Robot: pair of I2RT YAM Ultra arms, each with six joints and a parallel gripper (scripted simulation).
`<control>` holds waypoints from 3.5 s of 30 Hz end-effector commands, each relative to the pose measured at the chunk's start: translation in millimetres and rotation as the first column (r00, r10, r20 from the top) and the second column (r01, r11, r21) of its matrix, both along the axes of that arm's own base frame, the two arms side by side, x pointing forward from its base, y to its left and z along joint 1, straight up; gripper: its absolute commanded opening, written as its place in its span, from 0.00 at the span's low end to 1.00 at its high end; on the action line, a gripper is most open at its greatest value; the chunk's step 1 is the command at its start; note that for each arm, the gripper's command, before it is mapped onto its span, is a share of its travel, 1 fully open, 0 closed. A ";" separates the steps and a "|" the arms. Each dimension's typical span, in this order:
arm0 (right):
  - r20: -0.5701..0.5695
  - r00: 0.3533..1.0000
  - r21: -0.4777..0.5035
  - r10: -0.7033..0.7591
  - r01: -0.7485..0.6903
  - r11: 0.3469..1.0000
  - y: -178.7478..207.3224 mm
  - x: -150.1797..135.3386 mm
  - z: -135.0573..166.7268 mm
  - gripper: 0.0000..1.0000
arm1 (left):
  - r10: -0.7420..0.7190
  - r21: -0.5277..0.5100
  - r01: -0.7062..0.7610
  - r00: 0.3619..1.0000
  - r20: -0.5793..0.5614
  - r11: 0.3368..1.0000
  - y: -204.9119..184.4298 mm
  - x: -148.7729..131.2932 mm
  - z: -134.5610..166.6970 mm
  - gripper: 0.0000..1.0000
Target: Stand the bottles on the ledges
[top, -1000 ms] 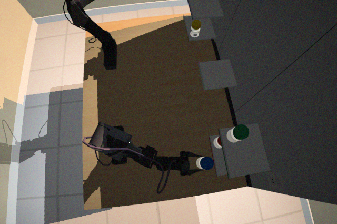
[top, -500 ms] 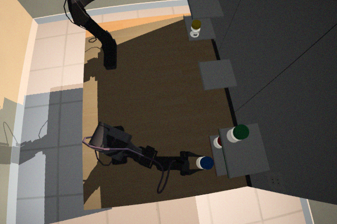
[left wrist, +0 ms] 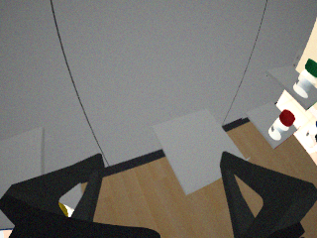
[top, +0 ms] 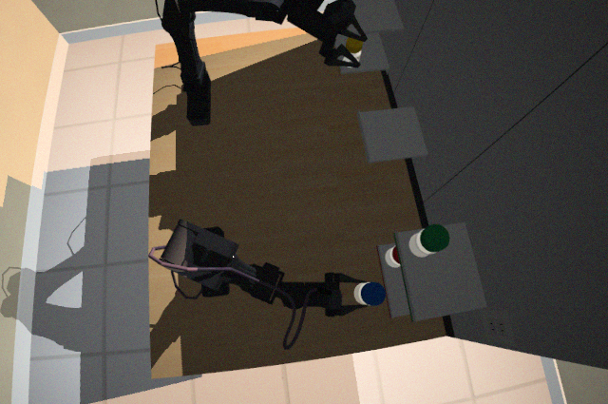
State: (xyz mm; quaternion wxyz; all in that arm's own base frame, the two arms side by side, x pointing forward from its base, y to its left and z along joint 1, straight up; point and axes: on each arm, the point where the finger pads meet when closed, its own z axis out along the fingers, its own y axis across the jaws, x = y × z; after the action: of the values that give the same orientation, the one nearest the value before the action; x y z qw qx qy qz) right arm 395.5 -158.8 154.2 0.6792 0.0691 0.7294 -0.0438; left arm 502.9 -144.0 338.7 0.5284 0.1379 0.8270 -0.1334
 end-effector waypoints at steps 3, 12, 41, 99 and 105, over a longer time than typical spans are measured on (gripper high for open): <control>0.077 0.997 -0.047 -0.002 0.005 0.999 -1.8 -2.1 29.5 0.49 | -0.128 -0.001 0.128 0.991 0.024 0.992 -105.0 11.7 7.8 1.00; 0.077 0.997 -0.047 -0.002 0.005 0.999 -1.8 -2.1 29.5 0.49 | -0.415 0.024 0.415 0.910 -0.021 0.910 -305.3 -56.7 -45.2 1.00; 0.077 0.997 -0.047 -0.002 0.005 0.999 -1.8 -2.1 29.5 0.49 | -0.530 0.032 0.531 0.847 -0.027 0.847 -377.7 -108.1 -67.2 1.00; -0.007 0.993 0.138 -0.115 0.115 0.984 -72.6 -1.4 60.4 0.49 | -0.227 0.042 0.229 0.973 -0.049 0.972 -25.1 -253.7 58.7 1.00; -0.004 0.987 0.174 -0.162 0.160 0.972 -105.8 -6.4 103.1 0.49 | -0.227 0.042 0.229 0.973 -0.047 0.972 -25.1 -253.9 59.3 1.00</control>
State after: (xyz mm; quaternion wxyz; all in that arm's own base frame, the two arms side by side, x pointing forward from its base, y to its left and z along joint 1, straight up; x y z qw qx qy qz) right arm 388.1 -246.3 208.3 0.6598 0.1785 0.7288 -0.0404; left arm 254.0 -173.6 398.1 0.4881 0.2397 0.8202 -0.1775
